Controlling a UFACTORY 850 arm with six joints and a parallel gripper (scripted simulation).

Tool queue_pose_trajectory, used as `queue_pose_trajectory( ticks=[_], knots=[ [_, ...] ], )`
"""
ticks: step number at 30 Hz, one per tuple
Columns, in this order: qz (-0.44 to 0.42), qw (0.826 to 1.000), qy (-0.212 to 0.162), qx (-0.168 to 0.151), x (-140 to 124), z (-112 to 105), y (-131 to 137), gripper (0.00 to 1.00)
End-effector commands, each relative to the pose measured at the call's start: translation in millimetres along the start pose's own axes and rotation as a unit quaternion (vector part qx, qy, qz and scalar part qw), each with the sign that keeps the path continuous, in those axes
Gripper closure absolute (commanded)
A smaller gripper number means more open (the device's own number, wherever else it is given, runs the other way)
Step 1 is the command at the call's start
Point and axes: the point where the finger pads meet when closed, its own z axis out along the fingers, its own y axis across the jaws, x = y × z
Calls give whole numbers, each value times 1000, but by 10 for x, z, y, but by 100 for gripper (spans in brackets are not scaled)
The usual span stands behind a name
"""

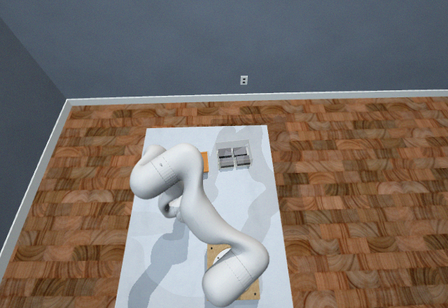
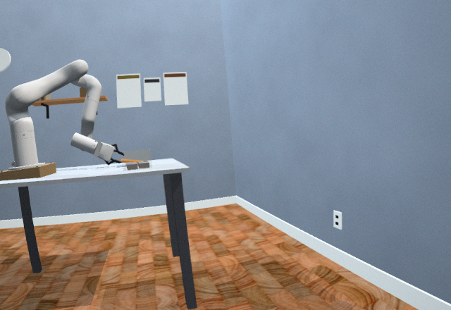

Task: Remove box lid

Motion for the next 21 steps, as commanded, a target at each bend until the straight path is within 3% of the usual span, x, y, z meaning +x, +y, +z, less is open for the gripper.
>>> queue_pose_trajectory(
  ticks=[1,21],
  knots=[
    [0,1000,0,1,-3,2,-8,52],
    [0,1000,0,1,-3,-77,31,52]
  ],
)
